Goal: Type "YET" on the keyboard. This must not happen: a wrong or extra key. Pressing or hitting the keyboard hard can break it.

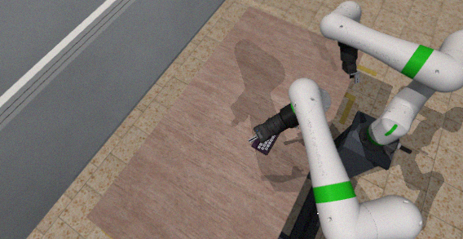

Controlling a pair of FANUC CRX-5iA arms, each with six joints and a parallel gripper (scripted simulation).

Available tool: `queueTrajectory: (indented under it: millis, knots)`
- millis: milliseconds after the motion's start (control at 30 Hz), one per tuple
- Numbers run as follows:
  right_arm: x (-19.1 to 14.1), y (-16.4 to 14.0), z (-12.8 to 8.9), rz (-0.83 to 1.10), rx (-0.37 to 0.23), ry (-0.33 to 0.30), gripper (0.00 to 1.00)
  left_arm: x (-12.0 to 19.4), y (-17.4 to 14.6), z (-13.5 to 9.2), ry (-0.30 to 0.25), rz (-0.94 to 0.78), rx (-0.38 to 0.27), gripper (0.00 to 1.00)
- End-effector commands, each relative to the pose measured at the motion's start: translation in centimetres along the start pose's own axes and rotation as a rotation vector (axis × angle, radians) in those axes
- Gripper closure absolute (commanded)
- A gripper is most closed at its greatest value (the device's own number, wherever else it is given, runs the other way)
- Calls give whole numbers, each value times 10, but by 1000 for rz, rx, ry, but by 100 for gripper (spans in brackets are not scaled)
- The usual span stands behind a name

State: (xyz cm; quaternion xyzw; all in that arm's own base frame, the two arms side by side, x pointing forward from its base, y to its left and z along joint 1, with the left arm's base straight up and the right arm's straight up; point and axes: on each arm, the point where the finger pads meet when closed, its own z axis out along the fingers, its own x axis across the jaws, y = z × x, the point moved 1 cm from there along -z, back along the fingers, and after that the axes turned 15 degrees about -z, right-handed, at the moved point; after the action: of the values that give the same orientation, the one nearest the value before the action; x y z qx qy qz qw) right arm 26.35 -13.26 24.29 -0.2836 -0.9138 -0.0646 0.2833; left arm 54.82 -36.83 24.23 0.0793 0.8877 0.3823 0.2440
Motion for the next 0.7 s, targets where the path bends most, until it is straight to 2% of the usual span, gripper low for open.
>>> queueTrajectory:
  millis: [0, 300, 367, 400, 433, 667]
  knots:
    - [-22, -43, -16, 259, -84, -64, 0, 3, -32, 1, -19, 173, 110, 100]
    - [-40, -126, -34, 728, -232, -148, 0, 16, -93, -8, -96, 478, 312, 100]
    - [-40, -126, -34, 728, -232, -148, 0, 16, -93, -8, -96, 478, 312, 100]
    - [-42, -145, -36, 842, -268, -164, 0, 20, -112, -14, -130, 565, 375, 100]
    - [-43, -164, -38, 924, -294, -175, 0, 20, -116, -15, -140, 585, 390, 100]
    - [-37, -239, -42, 1281, -406, -212, 0, 26, -154, -32, -241, 758, 526, 100]
